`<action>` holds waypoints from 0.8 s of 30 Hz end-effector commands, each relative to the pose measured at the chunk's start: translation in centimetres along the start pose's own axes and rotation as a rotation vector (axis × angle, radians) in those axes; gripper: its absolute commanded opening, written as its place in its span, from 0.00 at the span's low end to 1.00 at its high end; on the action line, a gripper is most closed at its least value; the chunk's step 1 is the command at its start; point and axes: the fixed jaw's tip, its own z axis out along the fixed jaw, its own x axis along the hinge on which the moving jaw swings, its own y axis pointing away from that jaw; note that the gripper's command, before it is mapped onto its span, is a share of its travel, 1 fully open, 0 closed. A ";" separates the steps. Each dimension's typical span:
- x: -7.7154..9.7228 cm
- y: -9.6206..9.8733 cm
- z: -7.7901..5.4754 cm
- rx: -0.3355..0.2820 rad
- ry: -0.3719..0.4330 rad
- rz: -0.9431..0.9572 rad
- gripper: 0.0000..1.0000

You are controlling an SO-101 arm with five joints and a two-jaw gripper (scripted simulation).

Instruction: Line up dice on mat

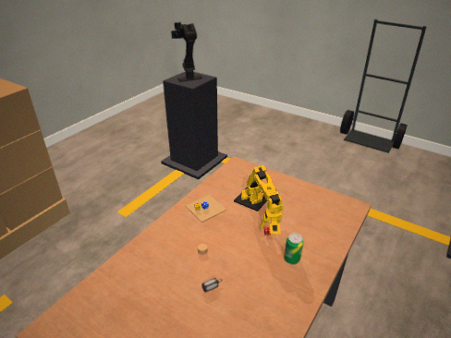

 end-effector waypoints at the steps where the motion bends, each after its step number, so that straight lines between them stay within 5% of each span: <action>1: 0.2 0.1 0.9 0.003 0.012 0.003 0.31; 24: 0.3 0.1 1.8 0.003 0.012 0.003 0.31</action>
